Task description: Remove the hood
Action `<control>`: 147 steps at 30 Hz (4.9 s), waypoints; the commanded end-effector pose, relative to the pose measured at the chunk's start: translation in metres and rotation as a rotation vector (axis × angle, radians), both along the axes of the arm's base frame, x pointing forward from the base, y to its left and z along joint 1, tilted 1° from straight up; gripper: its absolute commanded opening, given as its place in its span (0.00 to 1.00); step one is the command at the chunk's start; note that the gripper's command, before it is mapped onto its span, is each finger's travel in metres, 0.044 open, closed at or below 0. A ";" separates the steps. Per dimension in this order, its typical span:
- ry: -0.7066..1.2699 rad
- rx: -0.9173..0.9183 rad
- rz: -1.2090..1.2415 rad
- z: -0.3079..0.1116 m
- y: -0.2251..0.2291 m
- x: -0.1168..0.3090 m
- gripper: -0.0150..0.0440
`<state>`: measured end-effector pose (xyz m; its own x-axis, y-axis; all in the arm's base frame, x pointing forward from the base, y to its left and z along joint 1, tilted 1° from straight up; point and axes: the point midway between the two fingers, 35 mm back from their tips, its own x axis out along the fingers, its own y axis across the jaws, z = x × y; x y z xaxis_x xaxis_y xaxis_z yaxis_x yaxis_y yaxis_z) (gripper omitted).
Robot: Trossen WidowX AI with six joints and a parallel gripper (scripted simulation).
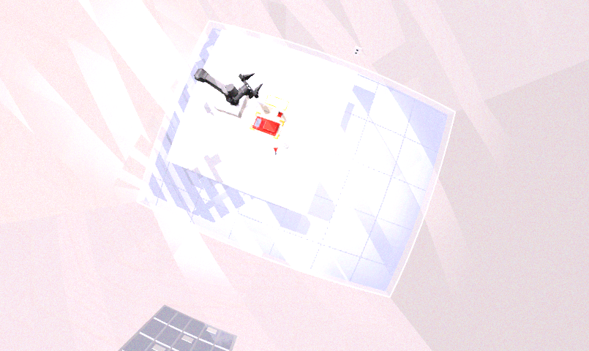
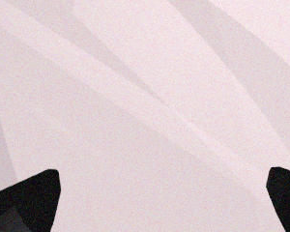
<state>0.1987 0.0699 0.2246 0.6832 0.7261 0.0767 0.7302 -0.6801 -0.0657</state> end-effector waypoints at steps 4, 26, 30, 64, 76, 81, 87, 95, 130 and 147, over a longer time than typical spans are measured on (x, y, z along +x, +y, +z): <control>0.220 0.178 -0.073 0.005 -0.015 0.022 1.00; 1.526 1.849 -1.124 -0.074 -0.161 0.135 1.00; 1.548 2.142 -1.409 -0.098 -0.183 0.135 1.00; 0.954 2.796 -2.335 -0.154 -0.227 0.115 1.00; 0.954 2.796 -2.335 -0.163 -0.228 0.116 1.00; 0.954 2.796 -2.335 -0.167 -0.228 0.116 1.00; 0.954 2.796 -2.335 -0.171 -0.228 0.116 1.00; 0.954 2.796 -2.335 -0.177 -0.227 0.116 1.00; 0.954 2.796 -2.335 -0.203 -0.227 0.114 1.00; 0.954 2.796 -2.335 -0.209 -0.227 0.114 1.00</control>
